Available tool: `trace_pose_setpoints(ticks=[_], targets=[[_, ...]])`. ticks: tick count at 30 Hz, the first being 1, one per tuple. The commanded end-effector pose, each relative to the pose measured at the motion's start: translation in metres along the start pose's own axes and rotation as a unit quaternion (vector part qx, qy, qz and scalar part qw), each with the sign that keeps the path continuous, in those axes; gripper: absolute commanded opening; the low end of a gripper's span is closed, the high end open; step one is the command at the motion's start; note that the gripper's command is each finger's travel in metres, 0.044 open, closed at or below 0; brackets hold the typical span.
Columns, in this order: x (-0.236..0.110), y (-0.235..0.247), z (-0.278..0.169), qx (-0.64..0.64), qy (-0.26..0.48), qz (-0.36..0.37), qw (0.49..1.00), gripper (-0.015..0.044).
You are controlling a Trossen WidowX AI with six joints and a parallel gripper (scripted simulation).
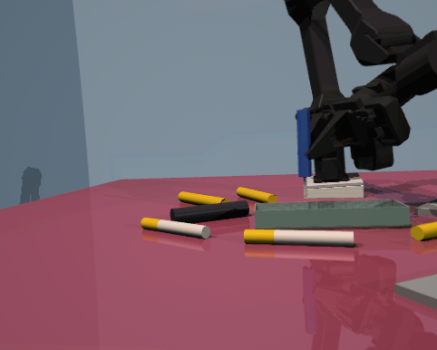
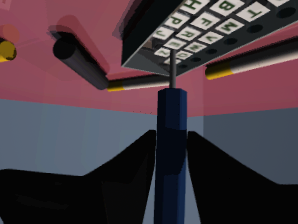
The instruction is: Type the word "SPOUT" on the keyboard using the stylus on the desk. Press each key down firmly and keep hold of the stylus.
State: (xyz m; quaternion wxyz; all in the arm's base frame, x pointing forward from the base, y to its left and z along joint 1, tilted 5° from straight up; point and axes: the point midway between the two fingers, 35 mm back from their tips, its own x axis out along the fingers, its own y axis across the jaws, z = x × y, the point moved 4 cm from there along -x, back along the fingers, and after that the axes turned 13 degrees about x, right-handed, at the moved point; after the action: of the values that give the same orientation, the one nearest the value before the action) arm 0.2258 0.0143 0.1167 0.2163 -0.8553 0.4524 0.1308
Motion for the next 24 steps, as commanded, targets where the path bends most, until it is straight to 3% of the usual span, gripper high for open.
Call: trace_pose_setpoints(ticks=[1,14,17,24], targets=[[0.0018,0.0014,0.0027,-0.003,-0.002,0.001,1.000,0.0000],[0.0018,0.0014,0.0027,-0.003,-0.002,0.001,1.000,0.0000],[0.0020,0.0001,0.0043,-0.003,-0.002,0.001,1.000,0.0079],[0.0021,-0.0011,0.0057,-0.003,-0.002,0.001,1.000,0.0081]])
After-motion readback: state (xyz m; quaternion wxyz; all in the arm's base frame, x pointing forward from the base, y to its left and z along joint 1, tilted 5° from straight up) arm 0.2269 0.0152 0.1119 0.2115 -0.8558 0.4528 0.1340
